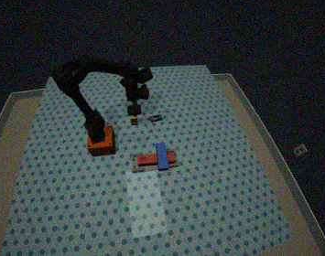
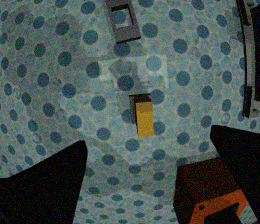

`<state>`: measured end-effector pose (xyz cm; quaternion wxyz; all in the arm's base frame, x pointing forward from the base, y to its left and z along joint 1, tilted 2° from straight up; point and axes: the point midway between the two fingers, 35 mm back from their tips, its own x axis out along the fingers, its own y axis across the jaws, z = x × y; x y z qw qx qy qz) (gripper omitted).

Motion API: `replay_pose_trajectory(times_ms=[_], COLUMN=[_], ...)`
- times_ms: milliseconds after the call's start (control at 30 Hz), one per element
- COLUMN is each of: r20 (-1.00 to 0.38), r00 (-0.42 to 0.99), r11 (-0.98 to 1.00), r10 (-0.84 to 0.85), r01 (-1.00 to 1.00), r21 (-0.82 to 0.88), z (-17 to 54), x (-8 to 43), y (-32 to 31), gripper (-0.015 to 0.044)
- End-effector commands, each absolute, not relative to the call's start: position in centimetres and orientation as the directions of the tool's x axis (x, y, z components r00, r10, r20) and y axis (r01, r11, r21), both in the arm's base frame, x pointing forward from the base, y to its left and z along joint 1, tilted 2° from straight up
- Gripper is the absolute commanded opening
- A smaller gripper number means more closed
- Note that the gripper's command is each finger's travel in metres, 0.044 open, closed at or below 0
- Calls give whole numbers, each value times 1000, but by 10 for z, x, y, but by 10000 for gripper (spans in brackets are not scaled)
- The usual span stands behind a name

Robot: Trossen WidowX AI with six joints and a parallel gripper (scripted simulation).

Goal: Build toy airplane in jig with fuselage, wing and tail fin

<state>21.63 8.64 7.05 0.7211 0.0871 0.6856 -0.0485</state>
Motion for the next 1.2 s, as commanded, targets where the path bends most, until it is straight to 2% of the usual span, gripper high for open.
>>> replay_pose_trajectory(times_ms=[0,1167], r20=[-999,-999], r00=[27,26], r11=[979,979], r10=[43,43], r01=[197,197], r21=[47,47], z=[36,-14], x=[210,212], y=[87,89], gripper=[440,440])
